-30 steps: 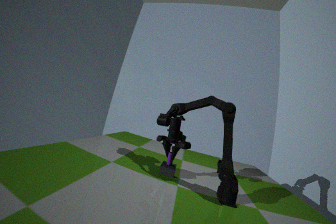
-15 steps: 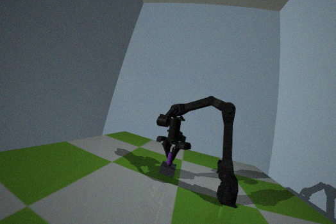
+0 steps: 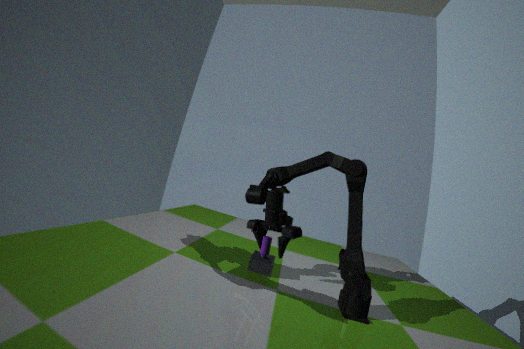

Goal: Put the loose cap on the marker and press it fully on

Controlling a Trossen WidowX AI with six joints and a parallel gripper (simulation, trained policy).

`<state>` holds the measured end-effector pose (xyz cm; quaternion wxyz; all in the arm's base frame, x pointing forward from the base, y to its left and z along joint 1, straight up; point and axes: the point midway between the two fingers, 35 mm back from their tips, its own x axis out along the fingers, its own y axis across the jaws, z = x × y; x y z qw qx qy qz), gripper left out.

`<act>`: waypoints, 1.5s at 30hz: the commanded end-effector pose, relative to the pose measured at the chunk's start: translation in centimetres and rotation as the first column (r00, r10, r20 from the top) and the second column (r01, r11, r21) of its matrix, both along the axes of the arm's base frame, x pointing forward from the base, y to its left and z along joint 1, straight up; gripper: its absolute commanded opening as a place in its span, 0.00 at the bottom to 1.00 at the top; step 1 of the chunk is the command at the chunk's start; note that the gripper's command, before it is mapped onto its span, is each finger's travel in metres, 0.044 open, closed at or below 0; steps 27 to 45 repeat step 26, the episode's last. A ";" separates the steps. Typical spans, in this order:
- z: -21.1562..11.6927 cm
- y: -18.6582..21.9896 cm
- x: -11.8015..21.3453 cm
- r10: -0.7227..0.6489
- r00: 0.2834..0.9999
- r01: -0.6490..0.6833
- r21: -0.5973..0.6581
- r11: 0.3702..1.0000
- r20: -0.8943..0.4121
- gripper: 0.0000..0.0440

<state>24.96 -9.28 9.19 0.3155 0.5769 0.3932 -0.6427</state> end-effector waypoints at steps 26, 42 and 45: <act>6.9 -0.9 0.5 -0.006 0.983 0.024 -0.093 0.995 0.185 1.00; 6.9 -0.9 0.5 -0.006 0.983 0.024 -0.093 0.995 0.185 1.00; 6.9 -0.9 0.5 -0.006 0.983 0.024 -0.093 0.995 0.185 1.00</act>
